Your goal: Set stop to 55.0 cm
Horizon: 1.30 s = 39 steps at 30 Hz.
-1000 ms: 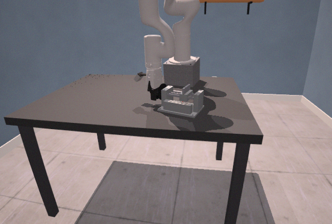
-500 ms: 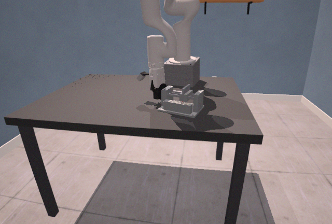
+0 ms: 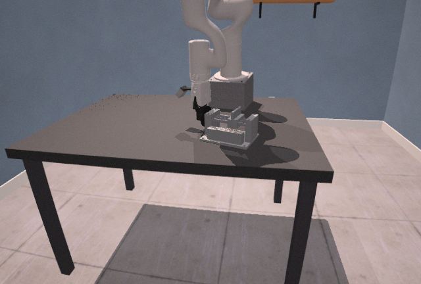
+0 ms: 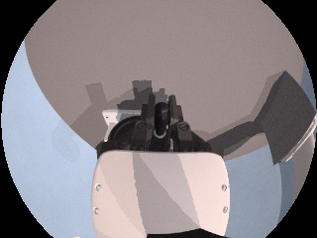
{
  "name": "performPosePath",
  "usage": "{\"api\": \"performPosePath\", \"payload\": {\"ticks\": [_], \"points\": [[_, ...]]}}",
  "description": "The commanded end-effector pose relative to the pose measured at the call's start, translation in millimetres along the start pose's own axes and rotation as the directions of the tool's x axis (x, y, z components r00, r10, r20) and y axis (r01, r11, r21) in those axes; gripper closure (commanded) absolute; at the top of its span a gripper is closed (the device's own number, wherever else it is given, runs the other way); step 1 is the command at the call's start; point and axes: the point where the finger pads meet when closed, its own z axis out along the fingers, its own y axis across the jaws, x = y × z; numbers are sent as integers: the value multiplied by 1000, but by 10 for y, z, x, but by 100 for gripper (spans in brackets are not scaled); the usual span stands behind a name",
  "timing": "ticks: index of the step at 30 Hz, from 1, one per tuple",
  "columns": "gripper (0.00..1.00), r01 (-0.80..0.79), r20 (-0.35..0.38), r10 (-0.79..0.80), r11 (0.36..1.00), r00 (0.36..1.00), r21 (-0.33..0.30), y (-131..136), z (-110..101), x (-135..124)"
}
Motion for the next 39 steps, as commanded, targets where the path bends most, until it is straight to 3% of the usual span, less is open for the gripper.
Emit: {"api": "performPosePath", "payload": {"ticks": [1,18,39], "points": [[94,0,0,0,1000,1000,1,21,-120,-1],[94,0,0,0,1000,1000,1,-158,-403,-1],[94,0,0,0,1000,1000,1,-520,-339,-1]]}}
